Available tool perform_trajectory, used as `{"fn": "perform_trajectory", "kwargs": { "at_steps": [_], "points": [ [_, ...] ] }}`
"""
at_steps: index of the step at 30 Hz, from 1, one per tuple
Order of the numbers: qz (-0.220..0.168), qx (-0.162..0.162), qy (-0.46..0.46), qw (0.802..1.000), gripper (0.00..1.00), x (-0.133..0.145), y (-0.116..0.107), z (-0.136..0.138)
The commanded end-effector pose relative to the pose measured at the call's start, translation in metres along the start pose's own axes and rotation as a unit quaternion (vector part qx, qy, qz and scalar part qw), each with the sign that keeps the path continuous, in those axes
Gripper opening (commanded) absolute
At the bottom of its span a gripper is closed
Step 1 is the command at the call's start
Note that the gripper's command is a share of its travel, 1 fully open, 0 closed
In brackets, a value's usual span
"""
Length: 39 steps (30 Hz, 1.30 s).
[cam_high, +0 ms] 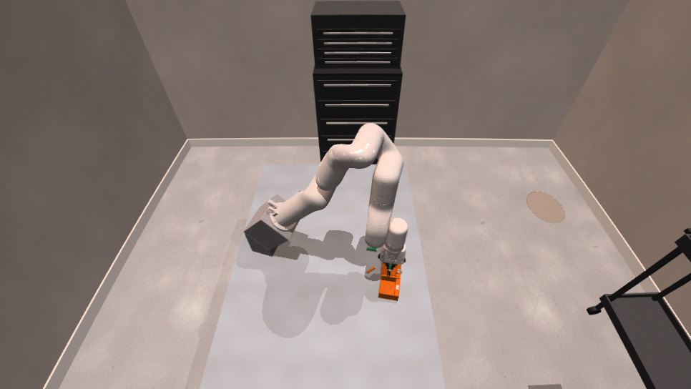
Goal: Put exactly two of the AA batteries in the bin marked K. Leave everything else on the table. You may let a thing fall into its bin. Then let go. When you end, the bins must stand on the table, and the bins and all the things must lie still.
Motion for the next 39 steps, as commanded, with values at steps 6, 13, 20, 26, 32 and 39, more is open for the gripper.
{"fn": "perform_trajectory", "kwargs": {
  "at_steps": [6, 13, 20, 26, 32, 39],
  "points": [
    [0.003, 0.001, 0.000, 1.000, 0.00, 0.001, 0.017, 0.001],
    [0.003, 0.001, 0.000, 1.000, 0.00, 0.001, 0.026, 0.001],
    [0.003, 0.001, 0.000, 1.000, 0.00, 0.001, 0.026, 0.001],
    [0.003, 0.001, 0.000, 1.000, 0.28, 0.001, 0.026, 0.001],
    [0.003, 0.001, 0.000, 1.000, 0.28, 0.001, 0.026, 0.001],
    [0.003, 0.001, 0.000, 1.000, 0.28, 0.001, 0.026, 0.001]
  ]
}}
Point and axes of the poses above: the point where the finger pads meet when closed, its own y axis out along the fingers, its own z axis across the jaws, x = y × z, the point moved 8 cm from there along -y, back along the fingers, and after that the axes turned 9 degrees about -y, right-handed, at the moved point
